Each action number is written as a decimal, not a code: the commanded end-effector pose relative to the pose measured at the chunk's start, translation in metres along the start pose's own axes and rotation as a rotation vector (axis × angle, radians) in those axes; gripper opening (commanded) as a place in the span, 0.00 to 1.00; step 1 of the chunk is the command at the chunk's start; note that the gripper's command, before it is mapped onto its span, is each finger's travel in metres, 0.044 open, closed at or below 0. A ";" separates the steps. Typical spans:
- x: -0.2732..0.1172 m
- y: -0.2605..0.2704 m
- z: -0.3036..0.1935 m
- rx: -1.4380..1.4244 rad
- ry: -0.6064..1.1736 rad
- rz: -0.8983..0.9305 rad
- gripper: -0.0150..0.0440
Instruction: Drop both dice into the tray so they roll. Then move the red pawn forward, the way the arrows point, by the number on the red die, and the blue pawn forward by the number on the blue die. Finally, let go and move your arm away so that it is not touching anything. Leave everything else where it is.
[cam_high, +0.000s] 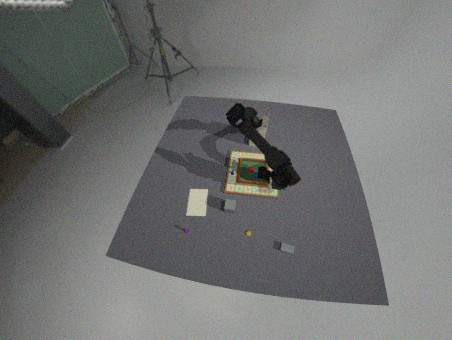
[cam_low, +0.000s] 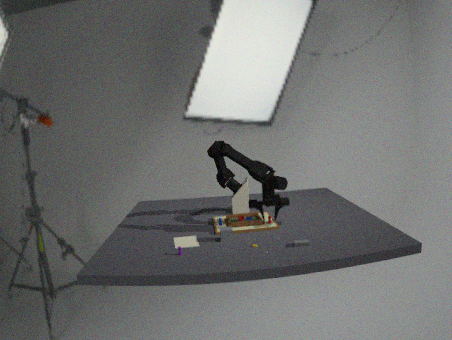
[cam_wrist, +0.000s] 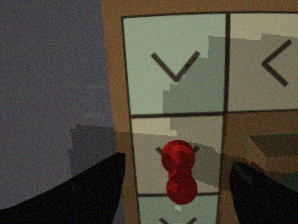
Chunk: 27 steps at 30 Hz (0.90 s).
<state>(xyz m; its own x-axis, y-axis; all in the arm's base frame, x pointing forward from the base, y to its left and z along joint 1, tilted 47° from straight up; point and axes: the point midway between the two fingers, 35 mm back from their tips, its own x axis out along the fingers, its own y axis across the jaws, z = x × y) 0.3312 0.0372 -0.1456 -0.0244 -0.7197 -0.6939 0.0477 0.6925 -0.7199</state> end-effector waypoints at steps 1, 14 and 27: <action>-0.001 0.000 0.000 0.001 0.000 0.000 0.83; -0.048 -0.001 -0.001 -0.011 0.001 -0.002 0.96; -0.054 -0.159 0.008 -0.569 0.005 0.014 0.59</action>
<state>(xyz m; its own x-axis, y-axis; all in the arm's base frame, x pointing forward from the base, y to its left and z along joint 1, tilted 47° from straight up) 0.3419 0.0059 -0.0364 -0.0341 -0.7044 -0.7089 -0.3016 0.6835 -0.6647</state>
